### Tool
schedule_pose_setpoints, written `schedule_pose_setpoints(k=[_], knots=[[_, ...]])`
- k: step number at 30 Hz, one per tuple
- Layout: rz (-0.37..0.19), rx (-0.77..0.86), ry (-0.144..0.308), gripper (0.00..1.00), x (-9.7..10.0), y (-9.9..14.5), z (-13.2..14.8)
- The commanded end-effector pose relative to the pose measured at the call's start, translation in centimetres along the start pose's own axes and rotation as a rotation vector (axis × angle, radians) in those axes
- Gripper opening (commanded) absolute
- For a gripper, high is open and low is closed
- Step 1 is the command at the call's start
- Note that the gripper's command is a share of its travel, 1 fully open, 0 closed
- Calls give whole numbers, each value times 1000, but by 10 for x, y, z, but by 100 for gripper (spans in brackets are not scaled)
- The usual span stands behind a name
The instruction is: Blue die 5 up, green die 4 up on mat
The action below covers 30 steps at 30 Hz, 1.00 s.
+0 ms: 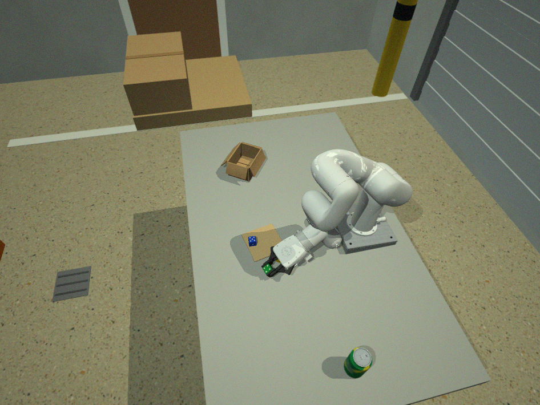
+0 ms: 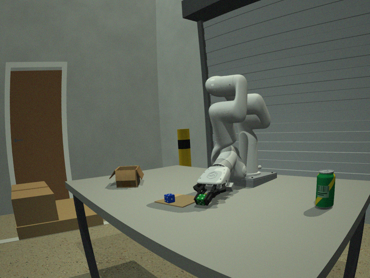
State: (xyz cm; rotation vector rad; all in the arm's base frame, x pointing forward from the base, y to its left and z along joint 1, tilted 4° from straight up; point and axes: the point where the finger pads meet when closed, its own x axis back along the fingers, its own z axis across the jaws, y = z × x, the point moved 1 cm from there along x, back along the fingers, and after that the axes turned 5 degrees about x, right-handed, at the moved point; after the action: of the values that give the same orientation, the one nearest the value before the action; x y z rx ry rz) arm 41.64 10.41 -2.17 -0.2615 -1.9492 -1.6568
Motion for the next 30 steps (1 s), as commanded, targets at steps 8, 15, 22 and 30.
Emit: schedule_pose_setpoints(k=[8, 15, 22, 30], knots=[[-2, 0, 0, 27, 0, 0, 0], [-2, 0, 0, 27, -2, -2, 0], [-2, 0, 0, 27, -4, -7, 1], [-2, 0, 0, 27, -5, -8, 1]])
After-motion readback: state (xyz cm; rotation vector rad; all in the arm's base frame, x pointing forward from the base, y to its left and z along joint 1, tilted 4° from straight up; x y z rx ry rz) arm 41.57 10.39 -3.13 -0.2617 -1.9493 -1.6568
